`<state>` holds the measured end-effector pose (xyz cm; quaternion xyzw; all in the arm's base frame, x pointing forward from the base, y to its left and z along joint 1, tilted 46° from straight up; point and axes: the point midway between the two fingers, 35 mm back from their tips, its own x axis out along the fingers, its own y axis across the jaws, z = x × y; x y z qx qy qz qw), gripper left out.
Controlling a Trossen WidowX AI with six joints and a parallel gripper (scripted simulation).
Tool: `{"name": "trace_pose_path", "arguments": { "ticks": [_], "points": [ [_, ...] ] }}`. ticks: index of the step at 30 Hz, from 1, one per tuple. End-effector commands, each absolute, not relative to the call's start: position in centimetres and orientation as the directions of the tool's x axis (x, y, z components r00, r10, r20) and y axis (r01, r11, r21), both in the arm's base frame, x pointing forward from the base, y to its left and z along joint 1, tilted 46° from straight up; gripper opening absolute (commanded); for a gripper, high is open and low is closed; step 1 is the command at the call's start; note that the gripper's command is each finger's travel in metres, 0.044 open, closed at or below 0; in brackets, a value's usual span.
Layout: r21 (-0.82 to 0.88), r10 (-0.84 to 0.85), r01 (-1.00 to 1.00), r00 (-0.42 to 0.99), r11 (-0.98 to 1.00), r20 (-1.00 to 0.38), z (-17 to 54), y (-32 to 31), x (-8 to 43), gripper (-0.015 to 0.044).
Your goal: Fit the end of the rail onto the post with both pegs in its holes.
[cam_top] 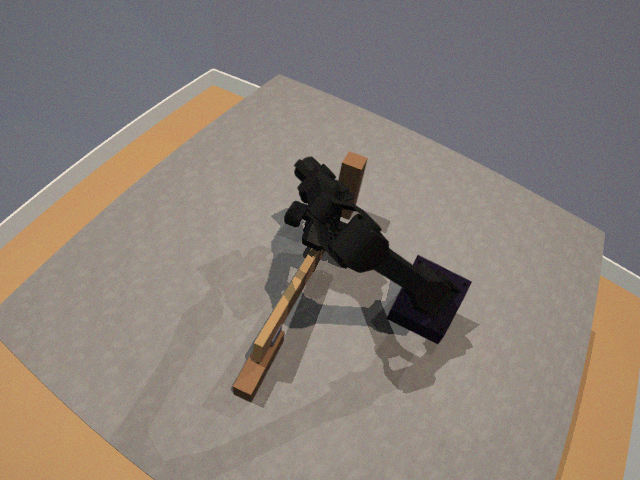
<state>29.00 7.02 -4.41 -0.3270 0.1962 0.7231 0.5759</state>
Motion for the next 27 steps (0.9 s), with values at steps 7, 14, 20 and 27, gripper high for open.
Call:
{"name": "trace_pose_path", "arguments": {
  "ticks": [7, 14, 20, 27],
  "points": [
    [-0.094, 0.707, -0.962, -0.121, -0.258, -0.697, -4.02, 6.60, 29.19, 0.0000],
    [-0.095, 0.707, -0.962, -0.121, -0.258, -0.697, -3.76, 6.39, 29.37, 0.0000],
    [-0.095, 0.707, -0.962, -0.121, -0.258, -0.697, -3.54, 6.21, 29.52, 0.0000],
    [-0.095, 0.707, -0.962, -0.121, -0.258, -0.697, -3.28, 5.98, 29.66, 0.0000]
  ]
}}
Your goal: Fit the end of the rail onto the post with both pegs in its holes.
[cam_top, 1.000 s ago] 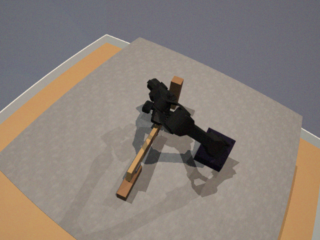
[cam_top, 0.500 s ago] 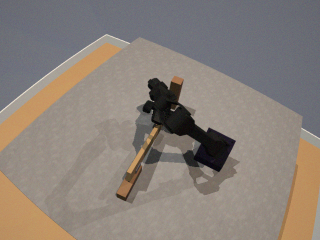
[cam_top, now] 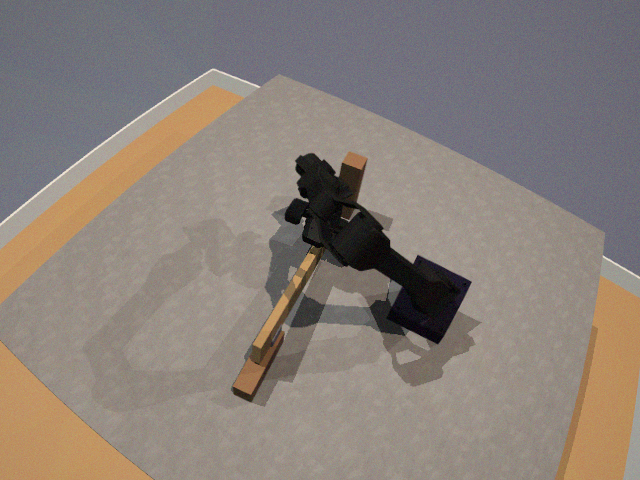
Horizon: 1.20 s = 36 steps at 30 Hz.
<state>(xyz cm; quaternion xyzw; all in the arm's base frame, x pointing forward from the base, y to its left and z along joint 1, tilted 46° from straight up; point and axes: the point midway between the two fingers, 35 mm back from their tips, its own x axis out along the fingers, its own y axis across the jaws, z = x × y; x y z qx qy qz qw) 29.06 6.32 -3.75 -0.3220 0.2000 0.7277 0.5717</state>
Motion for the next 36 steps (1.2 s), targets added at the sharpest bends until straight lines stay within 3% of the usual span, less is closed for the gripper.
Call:
{"name": "trace_pose_path", "arguments": {
  "ticks": [1, 36],
  "points": [
    [-0.095, 0.707, -0.962, -0.121, -0.258, -0.697, -3.2, 5.9, 29.7, 0.0000],
    [-0.095, 0.706, -0.962, -0.121, -0.258, -0.698, -2.0, 4.7, 30.0, 0.0000]
  ]
}}
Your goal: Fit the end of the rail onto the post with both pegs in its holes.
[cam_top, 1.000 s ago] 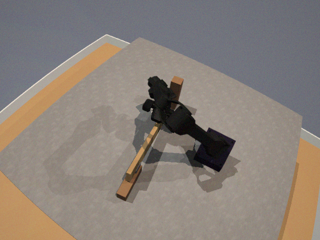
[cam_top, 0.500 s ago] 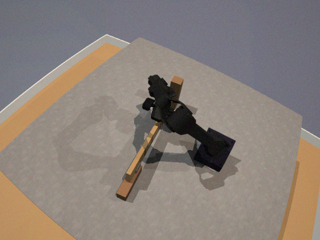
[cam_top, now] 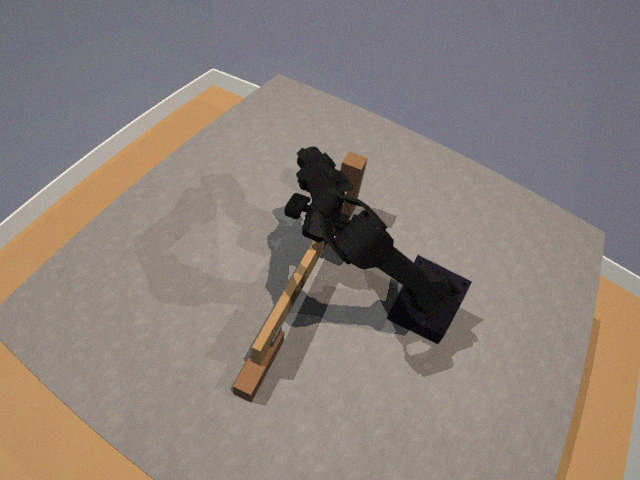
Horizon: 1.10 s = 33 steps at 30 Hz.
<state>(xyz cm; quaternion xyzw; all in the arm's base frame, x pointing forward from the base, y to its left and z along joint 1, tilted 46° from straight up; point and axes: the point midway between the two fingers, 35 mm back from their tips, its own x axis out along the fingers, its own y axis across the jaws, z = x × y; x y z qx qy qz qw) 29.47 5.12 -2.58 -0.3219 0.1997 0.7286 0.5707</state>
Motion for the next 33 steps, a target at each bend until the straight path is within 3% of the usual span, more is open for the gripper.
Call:
{"name": "trace_pose_path", "arguments": {
  "ticks": [1, 33],
  "points": [
    [-0.095, 0.706, -0.962, -0.121, -0.258, -0.698, -1.99, 4.69, 30.01, 0.0000],
    [-0.094, 0.706, -0.962, -0.121, -0.258, -0.698, -1.52, 4.19, 30.04, 0.0000]
  ]
}}
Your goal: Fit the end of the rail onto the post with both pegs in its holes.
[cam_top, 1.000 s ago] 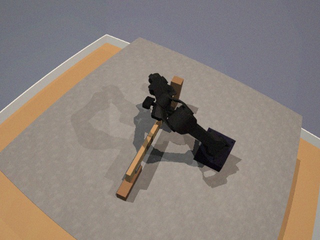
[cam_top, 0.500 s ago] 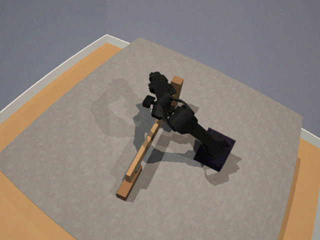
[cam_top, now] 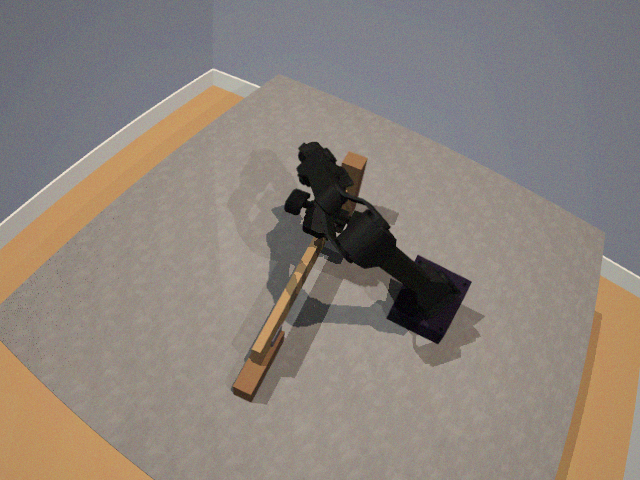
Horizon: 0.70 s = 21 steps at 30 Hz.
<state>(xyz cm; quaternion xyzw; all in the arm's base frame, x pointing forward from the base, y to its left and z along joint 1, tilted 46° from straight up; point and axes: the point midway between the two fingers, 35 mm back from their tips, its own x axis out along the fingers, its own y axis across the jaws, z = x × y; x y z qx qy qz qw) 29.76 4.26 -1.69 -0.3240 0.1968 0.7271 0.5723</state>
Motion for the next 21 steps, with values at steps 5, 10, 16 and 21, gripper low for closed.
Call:
{"name": "trace_pose_path", "arguments": {
  "ticks": [5, 10, 16, 21],
  "points": [
    [-0.094, 0.706, -0.962, -0.121, -0.258, -0.698, -1.69, 4.33, 29.92, 0.0000],
    [-0.094, 0.706, -0.962, -0.121, -0.258, -0.698, -1.69, 4.29, 29.82, 0.0000],
    [-0.094, 0.706, -0.962, -0.121, -0.258, -0.698, -1.52, 4.08, 29.77, 0.0000],
    [-0.094, 0.706, -0.962, -0.121, -0.258, -0.698, -1.49, 4.03, 29.74, 0.0000]
  ]
}}
